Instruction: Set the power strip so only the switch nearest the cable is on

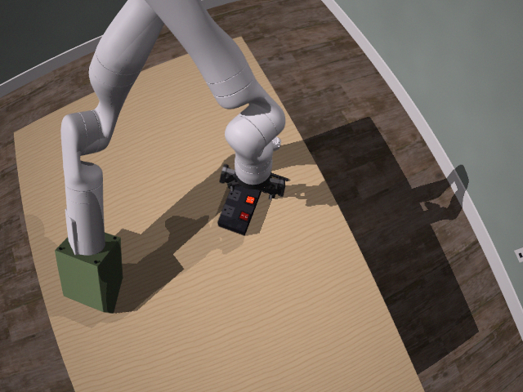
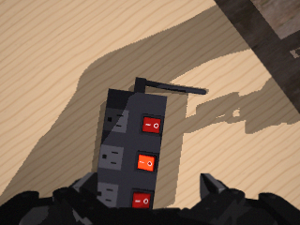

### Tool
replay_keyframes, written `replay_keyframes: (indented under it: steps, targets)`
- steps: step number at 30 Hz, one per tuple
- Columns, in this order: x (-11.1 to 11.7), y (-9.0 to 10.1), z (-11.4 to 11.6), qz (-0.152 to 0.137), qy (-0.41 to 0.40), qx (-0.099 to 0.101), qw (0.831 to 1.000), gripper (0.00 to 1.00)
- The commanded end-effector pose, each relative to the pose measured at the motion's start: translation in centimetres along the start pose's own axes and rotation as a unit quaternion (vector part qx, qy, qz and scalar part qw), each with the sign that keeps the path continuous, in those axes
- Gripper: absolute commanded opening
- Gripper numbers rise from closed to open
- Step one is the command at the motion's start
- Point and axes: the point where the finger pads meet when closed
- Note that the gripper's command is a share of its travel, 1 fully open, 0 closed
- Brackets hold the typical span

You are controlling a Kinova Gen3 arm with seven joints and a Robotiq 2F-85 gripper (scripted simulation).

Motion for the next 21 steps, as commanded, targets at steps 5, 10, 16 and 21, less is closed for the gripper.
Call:
replay_keyframes:
  steps: [5, 10, 16, 21]
  targets:
    - [-0.03, -0.18, 0.15, -0.004, -0.043, -0.003, 0.999, 1.00]
    - [-0.08, -0.20, 0.21, -0.005, -0.058, -0.004, 0.998, 1.00]
    - [-0.09, -0.21, 0.22, -0.005, -0.061, -0.005, 0.998, 1.00]
    - [-0.09, -0.21, 0.22, -0.005, -0.061, -0.005, 0.998, 0.00]
Point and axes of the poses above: the point where the finger pads meet when closed, its own y axis back along the fingers, its own z axis across the jaws, x = y × z, and after that the axes turned 12 degrees about y, right-handed
